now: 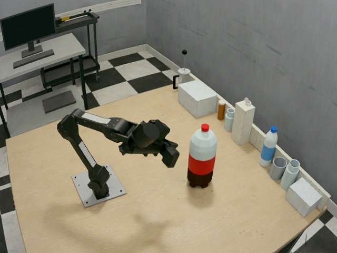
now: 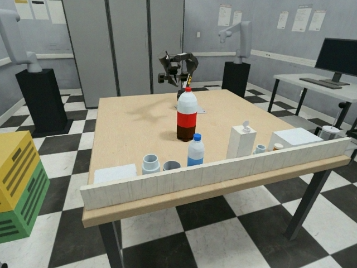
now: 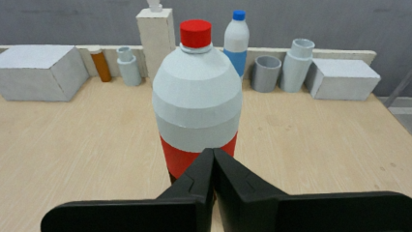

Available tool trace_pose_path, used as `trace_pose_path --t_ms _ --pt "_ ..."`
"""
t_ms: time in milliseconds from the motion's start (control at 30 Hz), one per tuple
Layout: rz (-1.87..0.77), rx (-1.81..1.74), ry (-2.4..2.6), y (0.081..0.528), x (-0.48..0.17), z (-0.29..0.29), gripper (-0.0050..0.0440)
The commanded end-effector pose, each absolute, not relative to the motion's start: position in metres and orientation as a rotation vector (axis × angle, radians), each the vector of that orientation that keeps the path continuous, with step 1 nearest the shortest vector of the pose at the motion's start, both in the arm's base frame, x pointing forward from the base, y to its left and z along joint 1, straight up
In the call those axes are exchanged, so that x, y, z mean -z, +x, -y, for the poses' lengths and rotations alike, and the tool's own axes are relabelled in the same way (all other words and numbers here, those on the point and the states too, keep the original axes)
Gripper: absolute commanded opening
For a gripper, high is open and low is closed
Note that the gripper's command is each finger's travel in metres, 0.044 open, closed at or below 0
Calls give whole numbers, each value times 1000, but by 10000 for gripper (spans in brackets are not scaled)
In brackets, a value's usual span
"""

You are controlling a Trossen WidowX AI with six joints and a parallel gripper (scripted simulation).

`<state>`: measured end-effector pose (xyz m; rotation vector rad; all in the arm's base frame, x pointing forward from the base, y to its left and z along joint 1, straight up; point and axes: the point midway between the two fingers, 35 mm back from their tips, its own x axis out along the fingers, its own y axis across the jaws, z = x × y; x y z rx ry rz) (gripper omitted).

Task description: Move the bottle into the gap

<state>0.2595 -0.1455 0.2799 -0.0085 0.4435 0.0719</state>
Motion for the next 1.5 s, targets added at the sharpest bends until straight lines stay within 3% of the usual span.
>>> trace_pose_path --t_ms 0,1467 --pt "-434 -69 -22 258 -277 144 -50" --pt "-434 -69 -22 255 -215 141 -50"
